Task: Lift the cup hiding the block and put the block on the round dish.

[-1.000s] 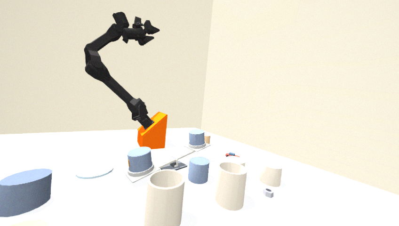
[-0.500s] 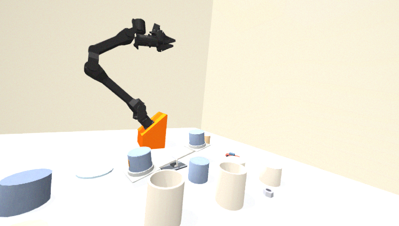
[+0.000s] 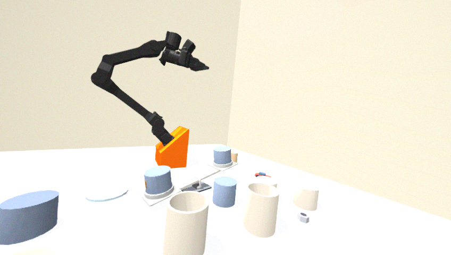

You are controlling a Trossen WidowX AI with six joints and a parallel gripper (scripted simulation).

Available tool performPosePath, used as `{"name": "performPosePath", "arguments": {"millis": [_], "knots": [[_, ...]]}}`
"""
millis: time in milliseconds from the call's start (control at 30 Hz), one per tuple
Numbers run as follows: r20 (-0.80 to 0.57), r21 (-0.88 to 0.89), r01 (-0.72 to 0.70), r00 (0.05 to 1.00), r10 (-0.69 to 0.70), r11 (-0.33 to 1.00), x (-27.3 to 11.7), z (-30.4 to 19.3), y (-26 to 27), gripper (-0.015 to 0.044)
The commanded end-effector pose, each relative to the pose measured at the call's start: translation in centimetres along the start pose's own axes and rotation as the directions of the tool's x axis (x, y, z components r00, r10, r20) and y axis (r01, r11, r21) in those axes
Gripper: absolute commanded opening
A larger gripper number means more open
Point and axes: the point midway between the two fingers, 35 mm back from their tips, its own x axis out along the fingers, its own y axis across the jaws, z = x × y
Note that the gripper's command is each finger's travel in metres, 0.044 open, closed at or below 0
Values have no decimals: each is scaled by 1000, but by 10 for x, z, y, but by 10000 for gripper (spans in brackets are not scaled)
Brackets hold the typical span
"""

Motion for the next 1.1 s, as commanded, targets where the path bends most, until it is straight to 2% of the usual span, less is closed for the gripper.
{"name": "performPosePath", "arguments": {"millis": [0, 367, 767, 1067], "knots": [[-70, 30, 102, 993, -100, 994, 15, -25, -28, 440], [-285, 62, 394, 888, -362, 917, 39, -107, -106, 440], [-495, 0, 646, 663, -561, 764, 28, -204, -171, 440], [-536, 48, 693, 626, -566, 720, 28, -207, -182, 440]]}}
